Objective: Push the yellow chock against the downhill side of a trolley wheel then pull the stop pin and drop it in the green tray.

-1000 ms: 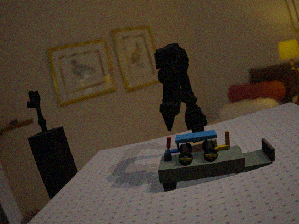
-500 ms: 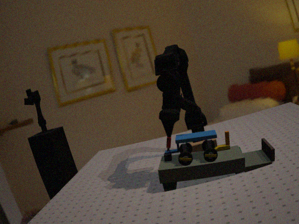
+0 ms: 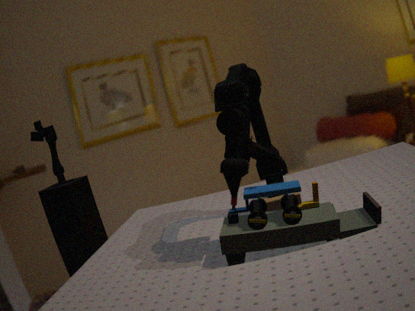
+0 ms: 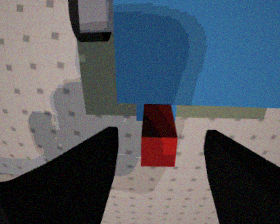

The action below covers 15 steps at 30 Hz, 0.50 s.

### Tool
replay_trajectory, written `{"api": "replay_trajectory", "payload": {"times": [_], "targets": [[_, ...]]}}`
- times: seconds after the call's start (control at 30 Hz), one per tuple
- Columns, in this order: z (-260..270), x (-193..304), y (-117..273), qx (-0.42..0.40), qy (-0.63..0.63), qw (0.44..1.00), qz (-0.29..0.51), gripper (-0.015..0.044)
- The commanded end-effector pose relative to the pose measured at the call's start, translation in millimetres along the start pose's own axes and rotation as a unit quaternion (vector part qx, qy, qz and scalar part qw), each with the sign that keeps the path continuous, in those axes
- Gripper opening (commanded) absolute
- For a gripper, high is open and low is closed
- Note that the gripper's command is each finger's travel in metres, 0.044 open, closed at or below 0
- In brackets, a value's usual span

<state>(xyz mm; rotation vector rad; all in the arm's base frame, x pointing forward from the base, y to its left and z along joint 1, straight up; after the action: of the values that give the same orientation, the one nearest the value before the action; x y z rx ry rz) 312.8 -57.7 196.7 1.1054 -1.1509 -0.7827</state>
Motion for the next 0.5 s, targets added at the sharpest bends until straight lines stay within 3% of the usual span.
{"api": "replay_trajectory", "payload": {"times": [0.0, 0.47], "targets": [[0, 0, -7, -0.002, 0.002, 1.000, 0.001, 0.0190], [1, 0, -27, -0.003, 0.002, 1.000, 0.001, 0.0190]]}}
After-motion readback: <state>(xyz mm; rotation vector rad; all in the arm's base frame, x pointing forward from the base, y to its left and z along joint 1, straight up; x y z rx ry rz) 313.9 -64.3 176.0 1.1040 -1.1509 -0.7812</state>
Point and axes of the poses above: the point midway between the two fingers, 35 mm back from their tips, its own y axis back along the fingers, its own z axis across the jaws, x = y × z, the point moved 5 cm from there along y, back along the fingers, and after that the axes turned 13 degrees about y, right-handed, at the moved point
